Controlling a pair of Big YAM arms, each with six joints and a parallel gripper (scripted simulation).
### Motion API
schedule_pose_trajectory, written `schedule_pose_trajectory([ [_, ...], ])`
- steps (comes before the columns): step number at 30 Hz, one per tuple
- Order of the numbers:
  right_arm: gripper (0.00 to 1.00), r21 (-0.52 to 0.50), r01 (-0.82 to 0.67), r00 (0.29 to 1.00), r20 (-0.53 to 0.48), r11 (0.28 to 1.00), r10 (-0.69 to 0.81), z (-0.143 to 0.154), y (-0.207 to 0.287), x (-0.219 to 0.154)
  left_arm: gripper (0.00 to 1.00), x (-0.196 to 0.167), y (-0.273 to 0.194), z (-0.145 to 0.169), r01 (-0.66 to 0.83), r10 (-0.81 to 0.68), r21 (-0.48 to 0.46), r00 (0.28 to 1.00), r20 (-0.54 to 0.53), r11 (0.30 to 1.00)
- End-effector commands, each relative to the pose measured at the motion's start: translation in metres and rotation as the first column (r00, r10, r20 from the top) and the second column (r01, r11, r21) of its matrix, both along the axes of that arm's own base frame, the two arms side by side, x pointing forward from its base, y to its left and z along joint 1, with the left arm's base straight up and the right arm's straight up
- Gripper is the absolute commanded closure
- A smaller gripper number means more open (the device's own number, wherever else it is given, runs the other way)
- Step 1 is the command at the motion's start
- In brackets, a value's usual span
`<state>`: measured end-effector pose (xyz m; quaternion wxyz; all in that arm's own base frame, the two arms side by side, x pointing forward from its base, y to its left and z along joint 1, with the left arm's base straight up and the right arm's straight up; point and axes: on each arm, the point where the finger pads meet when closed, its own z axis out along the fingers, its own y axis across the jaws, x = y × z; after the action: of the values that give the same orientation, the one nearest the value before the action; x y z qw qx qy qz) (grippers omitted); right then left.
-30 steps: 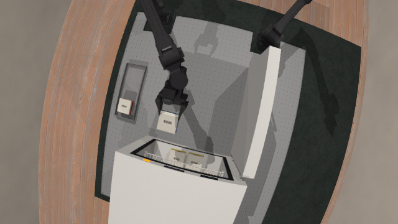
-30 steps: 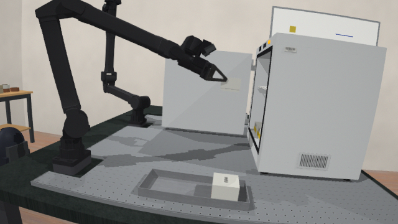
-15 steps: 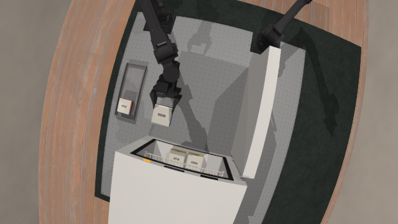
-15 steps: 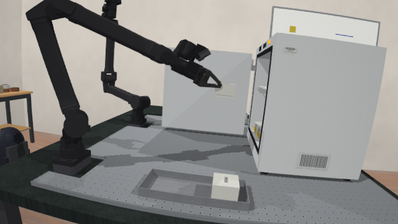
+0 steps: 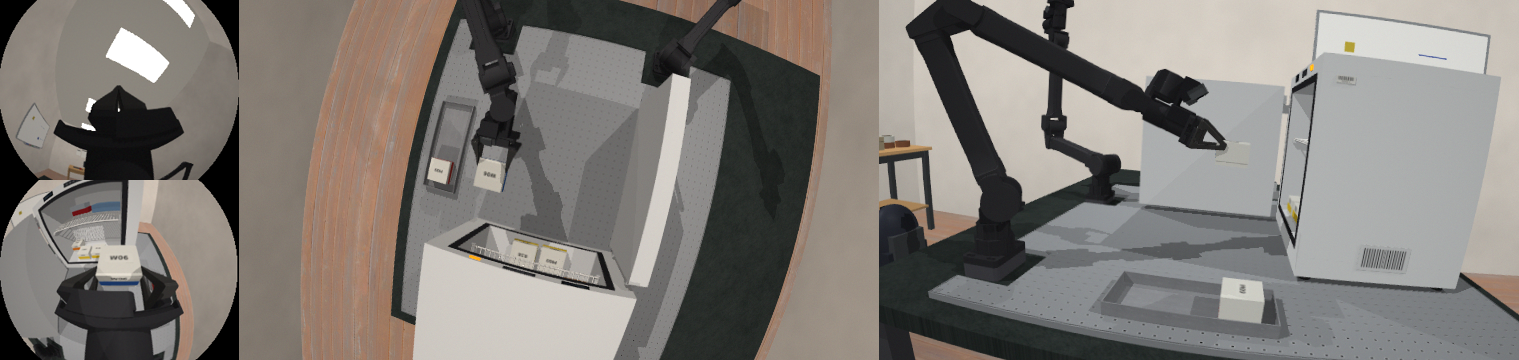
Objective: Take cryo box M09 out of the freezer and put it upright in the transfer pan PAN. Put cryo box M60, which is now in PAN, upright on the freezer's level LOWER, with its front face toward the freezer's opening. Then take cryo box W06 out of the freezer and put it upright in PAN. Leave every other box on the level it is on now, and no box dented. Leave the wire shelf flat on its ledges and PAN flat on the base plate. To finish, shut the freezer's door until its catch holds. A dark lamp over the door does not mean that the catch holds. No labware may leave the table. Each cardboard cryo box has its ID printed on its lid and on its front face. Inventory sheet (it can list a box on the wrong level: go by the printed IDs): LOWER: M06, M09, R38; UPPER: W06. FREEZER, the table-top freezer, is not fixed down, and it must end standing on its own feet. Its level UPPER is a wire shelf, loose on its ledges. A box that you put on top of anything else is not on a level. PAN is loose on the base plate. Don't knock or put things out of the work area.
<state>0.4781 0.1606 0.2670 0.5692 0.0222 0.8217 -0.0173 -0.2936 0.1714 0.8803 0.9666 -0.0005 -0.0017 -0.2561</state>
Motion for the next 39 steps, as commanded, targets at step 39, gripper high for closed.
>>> schedule_pose_trajectory([
  [39, 0.23, 0.002, 0.004, 0.999, 0.045, 1.000, -0.004, -0.043, -0.099, -0.056, 1.00, 0.014, -0.008, 0.004, 0.012, -0.011, 0.016, 1.000, -0.028, 1.000],
])
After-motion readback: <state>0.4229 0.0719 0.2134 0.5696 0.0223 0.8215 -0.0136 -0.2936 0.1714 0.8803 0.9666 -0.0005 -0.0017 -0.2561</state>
